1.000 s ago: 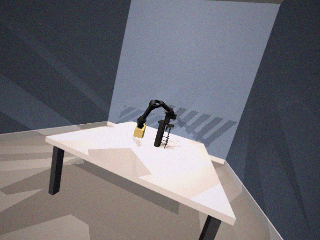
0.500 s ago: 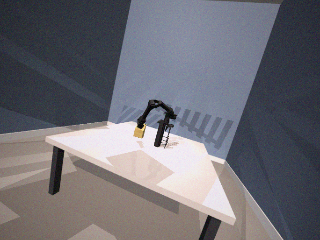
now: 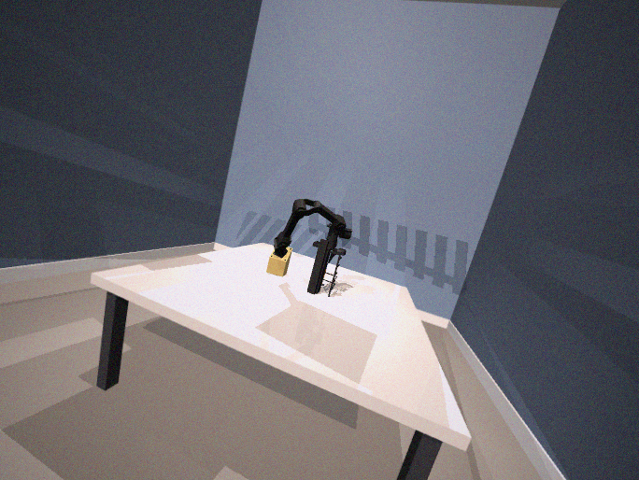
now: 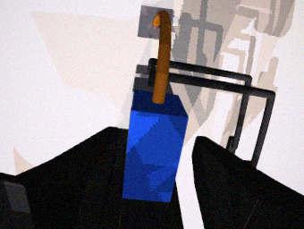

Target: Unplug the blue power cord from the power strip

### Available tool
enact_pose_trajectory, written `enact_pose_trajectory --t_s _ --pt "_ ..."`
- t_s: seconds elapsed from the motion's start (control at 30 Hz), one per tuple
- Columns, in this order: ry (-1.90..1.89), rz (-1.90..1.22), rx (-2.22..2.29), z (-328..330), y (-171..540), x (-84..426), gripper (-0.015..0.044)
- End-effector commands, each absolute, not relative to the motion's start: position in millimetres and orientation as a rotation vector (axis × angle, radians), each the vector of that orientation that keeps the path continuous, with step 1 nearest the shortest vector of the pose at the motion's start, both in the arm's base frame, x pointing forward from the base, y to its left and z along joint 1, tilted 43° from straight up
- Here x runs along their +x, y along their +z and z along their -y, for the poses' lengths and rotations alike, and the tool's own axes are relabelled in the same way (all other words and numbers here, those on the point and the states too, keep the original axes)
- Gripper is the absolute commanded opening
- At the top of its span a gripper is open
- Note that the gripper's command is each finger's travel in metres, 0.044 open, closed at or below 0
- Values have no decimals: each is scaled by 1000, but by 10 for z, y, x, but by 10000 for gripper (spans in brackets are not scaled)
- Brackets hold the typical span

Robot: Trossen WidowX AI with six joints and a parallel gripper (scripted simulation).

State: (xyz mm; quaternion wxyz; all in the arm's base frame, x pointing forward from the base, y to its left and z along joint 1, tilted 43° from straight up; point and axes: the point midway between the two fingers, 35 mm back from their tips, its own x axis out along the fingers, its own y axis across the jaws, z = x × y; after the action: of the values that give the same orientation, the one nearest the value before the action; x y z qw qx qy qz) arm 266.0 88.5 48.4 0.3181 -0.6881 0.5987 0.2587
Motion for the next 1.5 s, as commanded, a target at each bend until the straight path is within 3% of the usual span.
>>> enact_pose_trajectory --t_s 0.0,0.33,0.47,0.73,1.47 --pt "681 -1575 -1818 -856 489 2657 160" --pt "680 -1575 -1818 -786 411 2673 160" --pt "680 -1575 -1810 -809 428 2672 55" --pt "680 -1575 -1810 -809 428 2672 2" --pt "683 -1572 -1811 -1051 240 2701 0"
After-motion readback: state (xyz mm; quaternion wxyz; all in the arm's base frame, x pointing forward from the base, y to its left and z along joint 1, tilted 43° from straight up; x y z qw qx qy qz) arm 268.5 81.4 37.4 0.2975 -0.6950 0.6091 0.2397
